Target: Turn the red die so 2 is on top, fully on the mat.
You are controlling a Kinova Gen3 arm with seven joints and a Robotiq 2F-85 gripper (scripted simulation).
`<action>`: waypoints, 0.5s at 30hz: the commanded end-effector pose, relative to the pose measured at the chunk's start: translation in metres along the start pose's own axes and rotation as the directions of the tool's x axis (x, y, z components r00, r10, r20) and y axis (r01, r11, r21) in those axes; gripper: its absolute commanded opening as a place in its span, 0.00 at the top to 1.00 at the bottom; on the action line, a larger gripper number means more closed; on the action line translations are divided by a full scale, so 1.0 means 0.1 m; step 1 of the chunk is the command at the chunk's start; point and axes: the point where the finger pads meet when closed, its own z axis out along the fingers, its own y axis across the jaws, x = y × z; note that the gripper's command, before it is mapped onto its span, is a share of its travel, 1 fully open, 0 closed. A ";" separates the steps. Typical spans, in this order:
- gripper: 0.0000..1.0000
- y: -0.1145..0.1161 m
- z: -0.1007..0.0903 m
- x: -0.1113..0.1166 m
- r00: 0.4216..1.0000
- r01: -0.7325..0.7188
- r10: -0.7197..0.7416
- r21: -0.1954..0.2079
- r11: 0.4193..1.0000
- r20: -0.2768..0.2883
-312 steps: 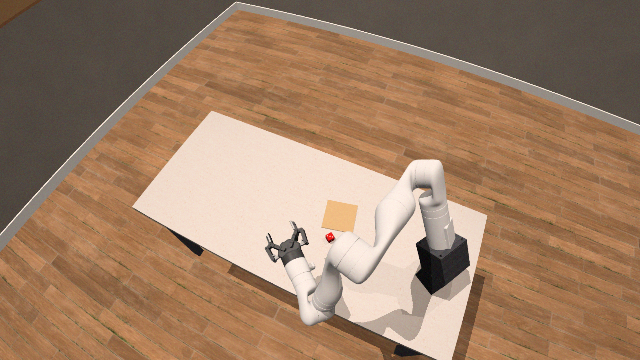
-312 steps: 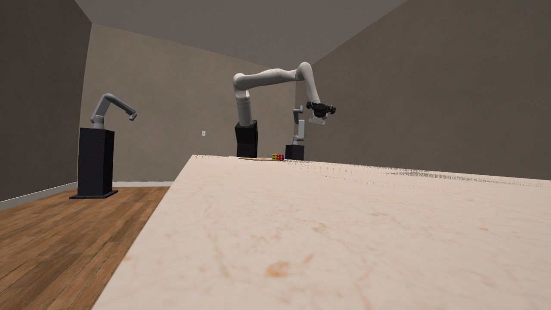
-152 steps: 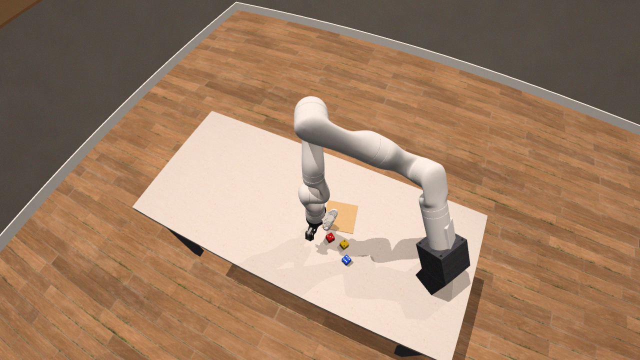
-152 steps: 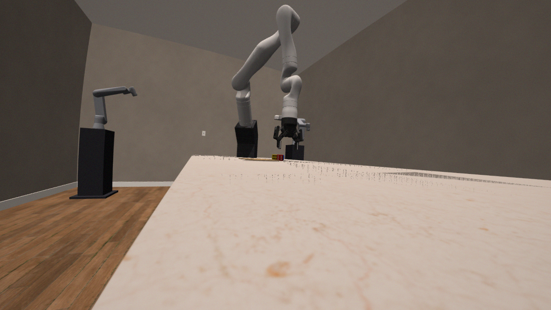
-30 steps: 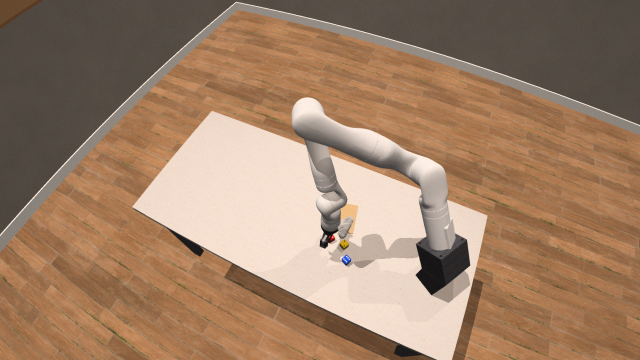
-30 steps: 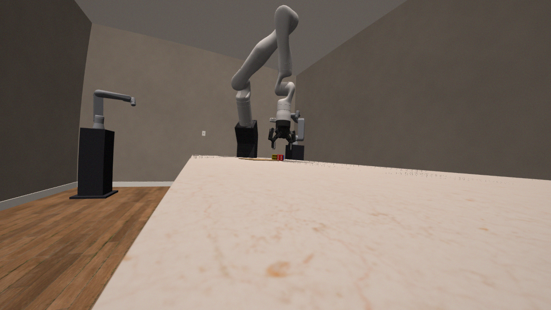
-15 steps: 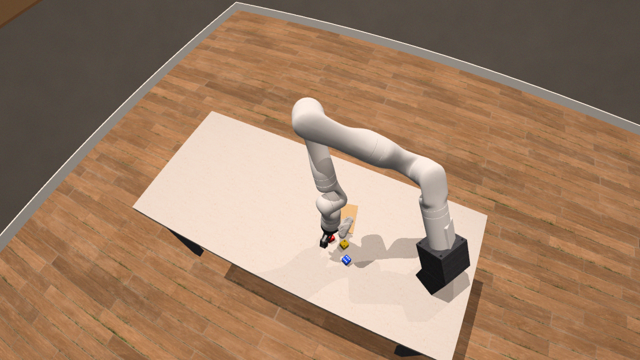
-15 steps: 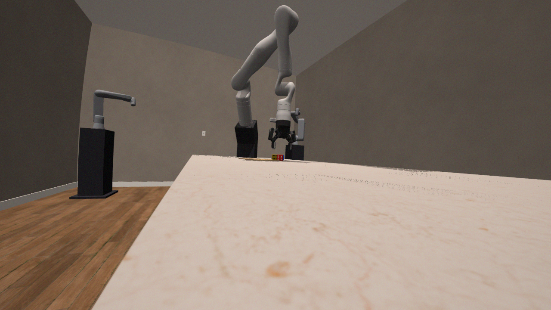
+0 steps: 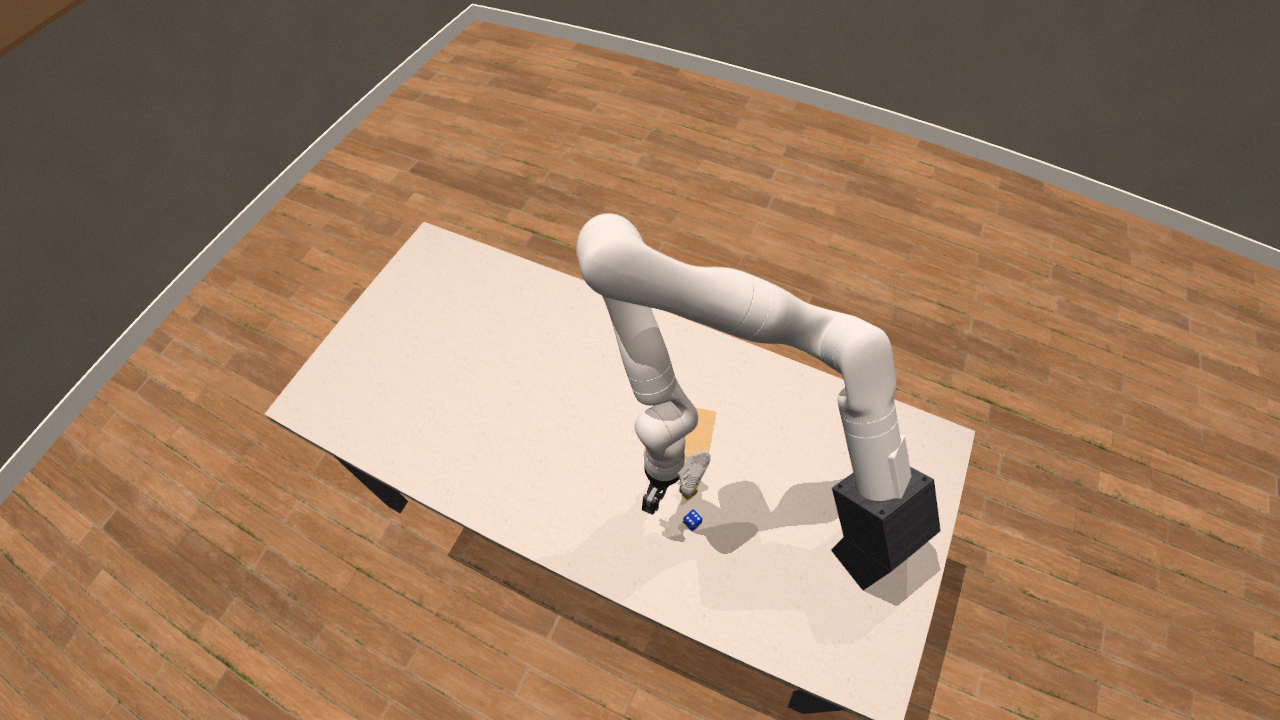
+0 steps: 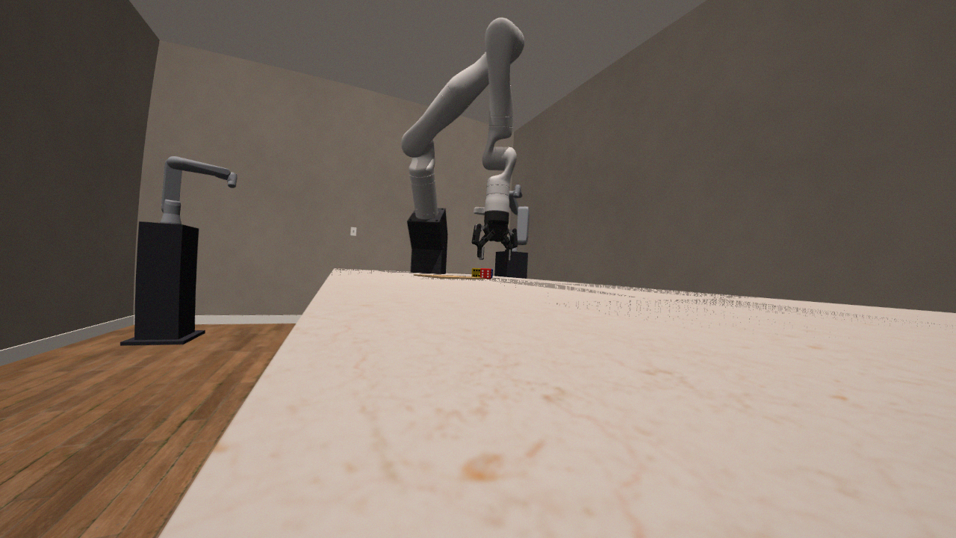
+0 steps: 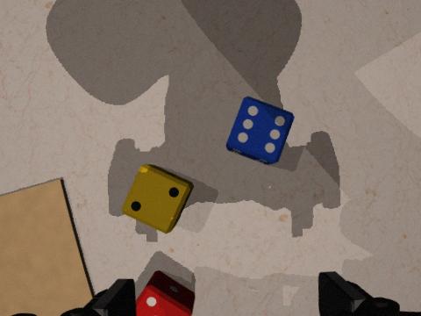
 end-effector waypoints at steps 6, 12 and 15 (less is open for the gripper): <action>0.00 0.28 0.00 0.16 1.000 0.008 -0.008 0.000 1.000 0.001; 0.00 0.29 0.00 0.17 1.000 0.008 -0.008 0.000 1.000 0.001; 0.00 0.29 0.00 0.17 1.000 0.008 -0.008 0.000 1.000 0.001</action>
